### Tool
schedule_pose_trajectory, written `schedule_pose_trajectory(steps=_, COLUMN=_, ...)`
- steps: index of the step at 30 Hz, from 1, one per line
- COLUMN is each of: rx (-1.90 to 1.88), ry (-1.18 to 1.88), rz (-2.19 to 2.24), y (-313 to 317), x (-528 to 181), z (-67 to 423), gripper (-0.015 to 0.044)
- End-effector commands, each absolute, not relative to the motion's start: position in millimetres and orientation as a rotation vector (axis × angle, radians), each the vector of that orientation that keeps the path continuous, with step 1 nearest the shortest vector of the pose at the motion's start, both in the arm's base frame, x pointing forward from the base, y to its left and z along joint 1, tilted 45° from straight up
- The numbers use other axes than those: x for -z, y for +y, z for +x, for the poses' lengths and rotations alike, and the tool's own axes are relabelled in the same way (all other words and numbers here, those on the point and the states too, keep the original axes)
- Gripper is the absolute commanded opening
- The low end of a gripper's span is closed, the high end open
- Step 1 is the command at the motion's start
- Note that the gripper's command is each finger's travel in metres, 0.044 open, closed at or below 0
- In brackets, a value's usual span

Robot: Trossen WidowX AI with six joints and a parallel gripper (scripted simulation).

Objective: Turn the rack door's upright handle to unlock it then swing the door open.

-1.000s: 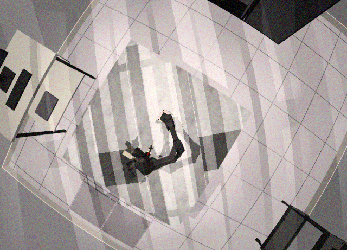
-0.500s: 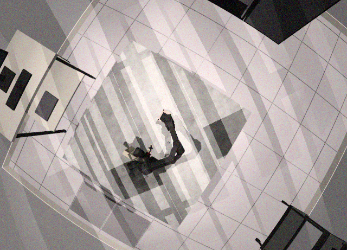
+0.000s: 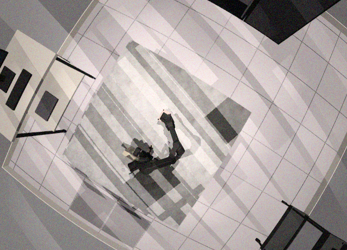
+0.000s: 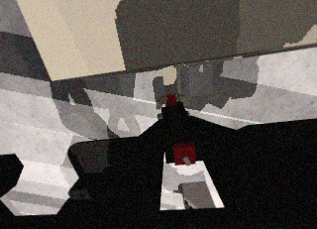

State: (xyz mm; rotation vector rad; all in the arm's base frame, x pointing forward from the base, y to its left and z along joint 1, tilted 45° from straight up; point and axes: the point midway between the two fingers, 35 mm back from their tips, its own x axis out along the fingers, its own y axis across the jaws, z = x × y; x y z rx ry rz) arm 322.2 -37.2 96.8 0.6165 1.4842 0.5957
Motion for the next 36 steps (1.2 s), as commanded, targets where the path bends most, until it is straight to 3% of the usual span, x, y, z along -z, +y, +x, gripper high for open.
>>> schedule_pose_trajectory(steps=1, rx=-0.595, ry=1.489, rz=0.622, y=-36.4, x=-96.2, z=321.8, gripper=0.0072)
schedule_pose_trajectory(steps=8, rx=-0.595, ry=1.489, rz=0.622, y=-36.4, x=-96.2, z=321.8, gripper=0.0025)
schedule_pose_trajectory(steps=13, rx=-0.618, ry=1.477, rz=0.596, y=-36.4, x=-96.2, z=321.8, gripper=0.0024)
schedule_pose_trajectory(steps=36, rx=-1.289, ry=0.905, rz=-0.285, y=-36.4, x=-96.2, z=321.8, gripper=0.0024)
